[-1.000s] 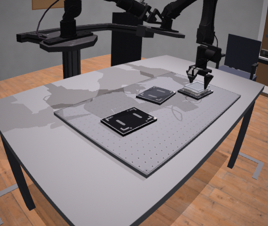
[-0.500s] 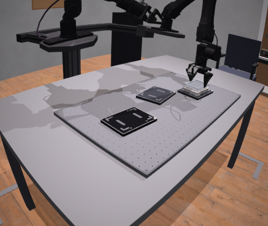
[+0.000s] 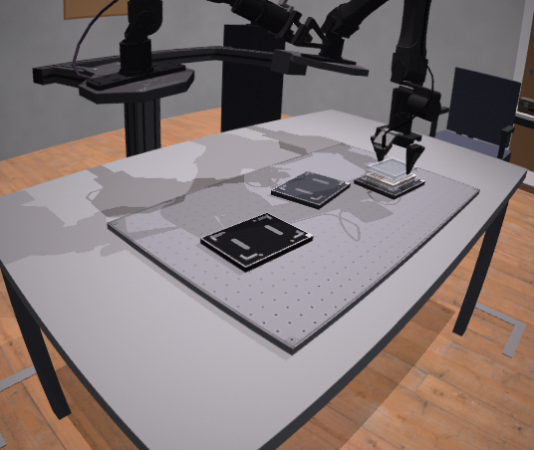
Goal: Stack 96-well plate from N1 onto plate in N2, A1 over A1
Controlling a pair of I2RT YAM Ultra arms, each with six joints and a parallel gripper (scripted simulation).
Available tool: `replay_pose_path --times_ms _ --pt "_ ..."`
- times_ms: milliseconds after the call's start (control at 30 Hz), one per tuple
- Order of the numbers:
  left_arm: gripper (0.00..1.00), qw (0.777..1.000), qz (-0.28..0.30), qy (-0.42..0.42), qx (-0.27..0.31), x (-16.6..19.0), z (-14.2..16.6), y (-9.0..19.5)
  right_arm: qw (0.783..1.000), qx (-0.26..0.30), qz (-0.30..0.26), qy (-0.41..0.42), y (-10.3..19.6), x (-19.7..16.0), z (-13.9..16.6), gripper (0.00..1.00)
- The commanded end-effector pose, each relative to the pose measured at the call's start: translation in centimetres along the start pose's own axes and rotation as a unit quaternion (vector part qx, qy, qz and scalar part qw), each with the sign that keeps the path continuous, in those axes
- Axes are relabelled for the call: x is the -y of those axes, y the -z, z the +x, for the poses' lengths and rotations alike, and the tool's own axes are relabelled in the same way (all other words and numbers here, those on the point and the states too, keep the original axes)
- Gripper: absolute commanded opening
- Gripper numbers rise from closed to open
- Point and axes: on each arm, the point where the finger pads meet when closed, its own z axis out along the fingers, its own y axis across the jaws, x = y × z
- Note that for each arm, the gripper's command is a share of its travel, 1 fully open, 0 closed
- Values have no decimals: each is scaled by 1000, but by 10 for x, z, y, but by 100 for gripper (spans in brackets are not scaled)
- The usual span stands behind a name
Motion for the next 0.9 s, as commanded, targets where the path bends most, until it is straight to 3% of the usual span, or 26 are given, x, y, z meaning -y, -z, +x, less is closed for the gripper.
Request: replay_pose_path --times_ms 0,567,867 --pt "79 1000 -6 -1 2 -4 -2 5 1000 12 1 -2 0 -1 -6 100" --pt "79 1000 -6 -1 4 -3 -1 -25 1000 12 1 -2 0 -1 -6 100" --pt "79 1000 1 0 1 -1 -2 -8 1000 12 1 -2 0 -1 -6 100"
